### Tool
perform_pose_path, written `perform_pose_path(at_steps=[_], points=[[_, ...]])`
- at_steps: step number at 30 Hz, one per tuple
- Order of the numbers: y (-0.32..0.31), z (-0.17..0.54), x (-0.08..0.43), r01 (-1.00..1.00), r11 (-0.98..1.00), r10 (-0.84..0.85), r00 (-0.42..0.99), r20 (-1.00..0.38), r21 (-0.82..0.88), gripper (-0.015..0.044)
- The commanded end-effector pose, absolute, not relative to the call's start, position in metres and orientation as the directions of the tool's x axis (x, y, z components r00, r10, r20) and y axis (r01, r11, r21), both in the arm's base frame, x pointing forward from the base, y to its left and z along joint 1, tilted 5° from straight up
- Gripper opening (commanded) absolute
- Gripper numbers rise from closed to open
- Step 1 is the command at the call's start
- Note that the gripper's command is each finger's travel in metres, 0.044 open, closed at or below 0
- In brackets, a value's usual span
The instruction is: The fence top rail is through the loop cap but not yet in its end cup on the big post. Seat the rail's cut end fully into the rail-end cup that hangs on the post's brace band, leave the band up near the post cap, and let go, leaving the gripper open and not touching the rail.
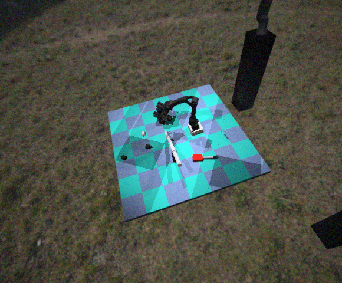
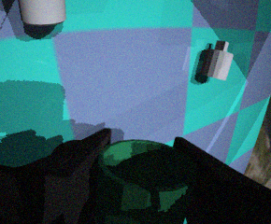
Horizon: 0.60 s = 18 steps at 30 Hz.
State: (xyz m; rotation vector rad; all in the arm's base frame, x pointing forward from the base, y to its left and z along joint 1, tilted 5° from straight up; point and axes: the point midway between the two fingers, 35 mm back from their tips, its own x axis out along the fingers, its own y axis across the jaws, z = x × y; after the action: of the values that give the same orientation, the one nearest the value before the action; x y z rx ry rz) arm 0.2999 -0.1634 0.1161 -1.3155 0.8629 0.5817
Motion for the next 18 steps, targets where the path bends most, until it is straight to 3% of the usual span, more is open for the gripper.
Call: perform_pose_path(at_steps=[1, 18], points=[[-0.1625, 0.1164, 0.2943, -0.798, 0.152, -0.083, 0.577, -0.812, -0.583, 0.0], [-0.1615, 0.1154, 0.2858, -0.809, 0.072, -0.037, 0.582, -0.812, -0.583, 0.0]])
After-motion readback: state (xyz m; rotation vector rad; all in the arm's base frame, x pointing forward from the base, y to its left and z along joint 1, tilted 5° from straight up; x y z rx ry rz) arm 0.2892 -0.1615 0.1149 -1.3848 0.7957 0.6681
